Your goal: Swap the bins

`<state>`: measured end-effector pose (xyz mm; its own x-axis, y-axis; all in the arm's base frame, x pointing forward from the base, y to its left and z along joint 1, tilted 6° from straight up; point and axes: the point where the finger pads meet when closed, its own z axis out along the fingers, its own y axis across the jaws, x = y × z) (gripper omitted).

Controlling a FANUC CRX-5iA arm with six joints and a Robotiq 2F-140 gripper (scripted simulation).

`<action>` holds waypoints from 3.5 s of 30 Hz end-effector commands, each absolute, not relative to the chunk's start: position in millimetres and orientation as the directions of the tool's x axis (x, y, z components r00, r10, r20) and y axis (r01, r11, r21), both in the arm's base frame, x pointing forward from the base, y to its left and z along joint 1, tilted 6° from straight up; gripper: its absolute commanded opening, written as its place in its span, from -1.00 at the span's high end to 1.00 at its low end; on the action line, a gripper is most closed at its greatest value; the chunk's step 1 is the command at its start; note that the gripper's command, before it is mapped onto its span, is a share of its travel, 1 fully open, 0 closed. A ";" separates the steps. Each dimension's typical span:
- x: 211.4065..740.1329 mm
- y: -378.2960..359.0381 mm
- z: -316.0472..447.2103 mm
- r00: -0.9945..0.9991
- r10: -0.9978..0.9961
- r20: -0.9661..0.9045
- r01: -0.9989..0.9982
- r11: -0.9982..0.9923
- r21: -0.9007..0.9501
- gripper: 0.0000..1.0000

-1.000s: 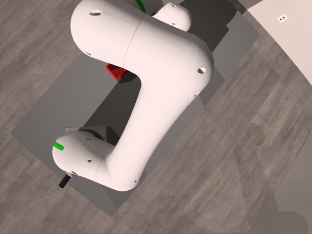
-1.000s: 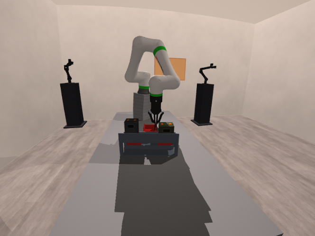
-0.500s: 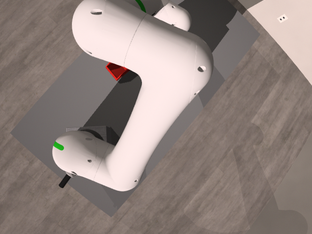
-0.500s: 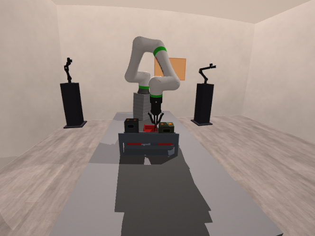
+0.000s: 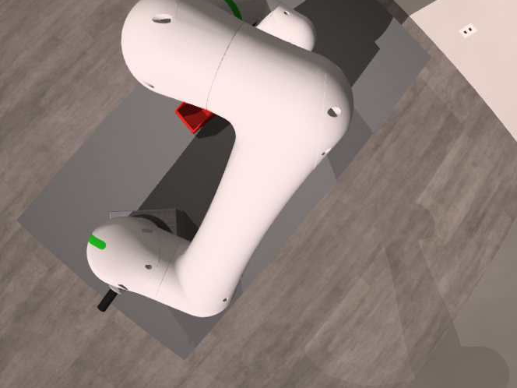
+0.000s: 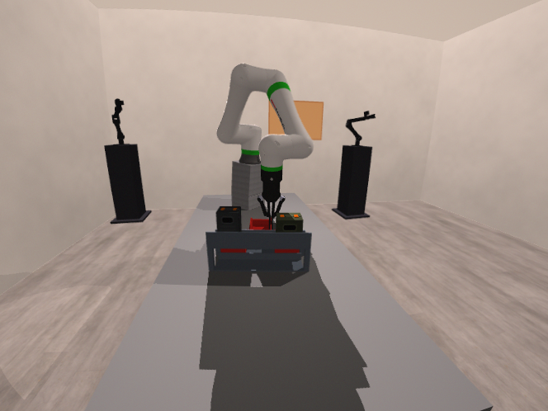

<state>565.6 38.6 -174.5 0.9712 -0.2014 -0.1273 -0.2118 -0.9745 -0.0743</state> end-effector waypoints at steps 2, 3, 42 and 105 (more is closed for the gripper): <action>566.5 38.5 -173.7 0.971 -0.201 -0.125 -0.212 -0.975 -0.075 0.80; 566.5 38.5 -173.7 0.971 -0.201 -0.125 -0.212 -0.975 -0.075 0.80; 575.0 36.7 -174.5 0.973 -0.203 -0.105 -0.212 -0.975 -0.075 0.80; 587.5 34.1 -175.5 0.975 -0.206 -0.079 -0.212 -0.975 -0.075 0.80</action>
